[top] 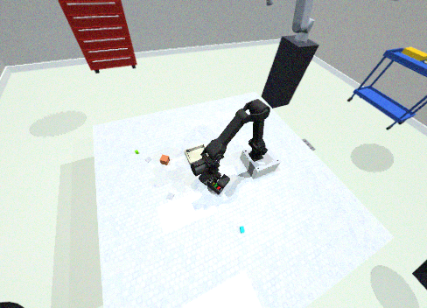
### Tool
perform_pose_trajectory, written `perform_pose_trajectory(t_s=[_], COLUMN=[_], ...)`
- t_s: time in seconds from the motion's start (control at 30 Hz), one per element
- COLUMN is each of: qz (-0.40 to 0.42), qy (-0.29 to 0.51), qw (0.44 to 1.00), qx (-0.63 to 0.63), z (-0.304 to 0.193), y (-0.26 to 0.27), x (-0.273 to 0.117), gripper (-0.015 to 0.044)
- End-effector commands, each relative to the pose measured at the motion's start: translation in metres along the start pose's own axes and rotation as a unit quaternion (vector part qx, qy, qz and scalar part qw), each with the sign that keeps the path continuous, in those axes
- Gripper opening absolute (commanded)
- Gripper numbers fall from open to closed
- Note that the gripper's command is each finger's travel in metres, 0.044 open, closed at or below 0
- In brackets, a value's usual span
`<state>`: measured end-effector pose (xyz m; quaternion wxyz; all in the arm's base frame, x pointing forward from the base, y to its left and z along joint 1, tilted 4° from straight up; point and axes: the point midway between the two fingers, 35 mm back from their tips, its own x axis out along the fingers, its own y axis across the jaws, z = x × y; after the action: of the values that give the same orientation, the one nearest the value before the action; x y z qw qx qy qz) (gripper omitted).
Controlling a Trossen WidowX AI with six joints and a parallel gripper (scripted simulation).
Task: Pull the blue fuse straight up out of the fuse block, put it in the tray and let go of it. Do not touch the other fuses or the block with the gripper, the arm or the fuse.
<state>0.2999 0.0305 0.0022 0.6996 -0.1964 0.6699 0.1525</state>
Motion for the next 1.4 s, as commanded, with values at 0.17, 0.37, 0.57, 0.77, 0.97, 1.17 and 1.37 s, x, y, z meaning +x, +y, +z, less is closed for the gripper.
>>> perform_pose_trajectory(t_s=[0.17, 0.37, 0.57, 0.77, 0.97, 1.17, 1.37], qz=[-0.002, 0.001, 0.001, 0.001, 0.001, 0.000, 0.000], qy=[0.004, 0.002, 0.002, 0.002, 0.002, 0.002, 0.002], qw=[1.000, 1.000, 1.000, 1.000, 1.000, 1.000, 1.000], qx=[-0.003, 0.000, 0.000, 0.000, 0.000, -0.001, -0.001], z=[-0.0012, -0.0008, -0.0008, -0.0008, -0.0007, -0.0005, -0.0003], y=[-0.0005, 0.0003, 0.0003, 0.0003, 0.0003, 0.0002, 0.0001], x=[0.0060, 0.0051, 0.0051, 0.0051, 0.0030, 0.0001, -0.0028], gripper=[0.0072, 0.0065, 0.0025, 0.0000, 0.0000, 0.0000, 0.0000])
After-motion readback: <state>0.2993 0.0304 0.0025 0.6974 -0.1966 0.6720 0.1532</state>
